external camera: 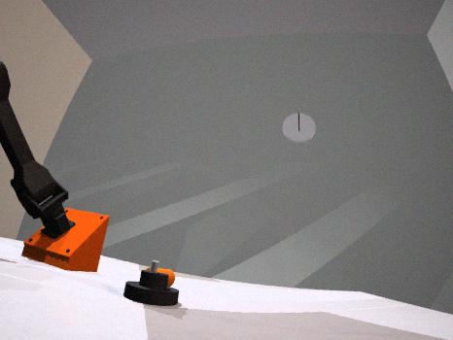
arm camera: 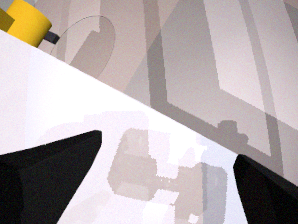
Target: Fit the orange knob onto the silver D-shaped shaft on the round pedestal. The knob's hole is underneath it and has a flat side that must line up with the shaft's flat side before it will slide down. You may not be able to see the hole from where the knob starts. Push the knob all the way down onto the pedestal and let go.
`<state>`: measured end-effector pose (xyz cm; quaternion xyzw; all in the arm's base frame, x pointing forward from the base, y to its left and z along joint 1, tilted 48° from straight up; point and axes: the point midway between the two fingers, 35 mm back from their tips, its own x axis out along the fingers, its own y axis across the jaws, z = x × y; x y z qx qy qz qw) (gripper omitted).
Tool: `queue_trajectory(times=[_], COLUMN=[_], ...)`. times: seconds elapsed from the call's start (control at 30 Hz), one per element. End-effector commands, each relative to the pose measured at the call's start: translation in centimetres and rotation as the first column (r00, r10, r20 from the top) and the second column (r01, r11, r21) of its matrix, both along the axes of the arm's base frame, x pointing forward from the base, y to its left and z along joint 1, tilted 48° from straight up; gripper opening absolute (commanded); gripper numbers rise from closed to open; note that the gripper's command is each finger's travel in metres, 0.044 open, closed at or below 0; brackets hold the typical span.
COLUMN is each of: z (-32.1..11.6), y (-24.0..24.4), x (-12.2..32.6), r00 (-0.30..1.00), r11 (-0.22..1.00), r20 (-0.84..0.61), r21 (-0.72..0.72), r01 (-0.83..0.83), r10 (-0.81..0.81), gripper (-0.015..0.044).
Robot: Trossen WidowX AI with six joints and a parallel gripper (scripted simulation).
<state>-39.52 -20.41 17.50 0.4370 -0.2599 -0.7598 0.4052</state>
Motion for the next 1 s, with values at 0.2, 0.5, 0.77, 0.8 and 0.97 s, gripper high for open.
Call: queue_trajectory(times=[0.2, 0.5, 0.77, 0.8, 0.97], z=[4.5, 11.4, 16.3, 16.3, 17.6], y=[-6.6, -14.5, -18.0, -18.0, -19.0], x=[4.0, 13.5, 23.0, 23.6, 27.9], r00=[0.98, 0.756, 0.425, 0.399, 0.303], r11=[0.987, 0.886, 0.755, 0.745, 0.707], r20=[-0.127, -0.488, -0.721, -0.731, -0.774], r21=[-0.014, 0.084, 0.204, 0.222, 0.248], r01=[-0.157, -0.456, -0.624, -0.629, -0.663], r10=[0.154, 0.435, 0.546, 0.554, 0.556], gripper=[0.044, 0.044, 0.044, 0.044, 0.044])
